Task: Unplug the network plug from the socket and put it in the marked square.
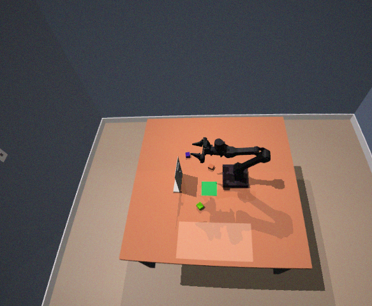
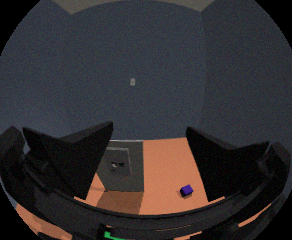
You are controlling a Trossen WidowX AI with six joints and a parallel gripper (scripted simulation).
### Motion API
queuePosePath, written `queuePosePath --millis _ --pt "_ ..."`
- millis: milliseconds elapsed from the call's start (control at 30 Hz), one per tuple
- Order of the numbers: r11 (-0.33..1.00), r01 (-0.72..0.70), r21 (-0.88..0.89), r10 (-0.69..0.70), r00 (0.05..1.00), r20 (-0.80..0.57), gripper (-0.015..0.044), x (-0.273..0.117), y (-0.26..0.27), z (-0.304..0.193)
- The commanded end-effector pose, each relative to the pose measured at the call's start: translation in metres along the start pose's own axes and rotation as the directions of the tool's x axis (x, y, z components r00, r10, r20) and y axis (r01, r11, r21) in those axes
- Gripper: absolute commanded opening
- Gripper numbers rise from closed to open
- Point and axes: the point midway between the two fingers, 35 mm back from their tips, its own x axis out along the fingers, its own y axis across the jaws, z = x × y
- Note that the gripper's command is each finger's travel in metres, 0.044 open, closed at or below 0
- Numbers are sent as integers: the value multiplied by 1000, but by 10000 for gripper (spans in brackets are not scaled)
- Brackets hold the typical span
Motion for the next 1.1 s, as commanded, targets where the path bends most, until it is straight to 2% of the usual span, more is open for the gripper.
queuePosePath --millis 0,267,300,667,1067 --pt "1000 -1 6 1 1000 0 374 0 0 -1" --pt "964 -48 261 52 999 -9 164 7 13 -33" --pt "954 -54 295 59 998 -10 156 8 15 -38" --pt "767 -90 635 136 990 -24 156 6 35 -86" --pt "439 -62 896 219 975 -40 156 -11 55 -134"
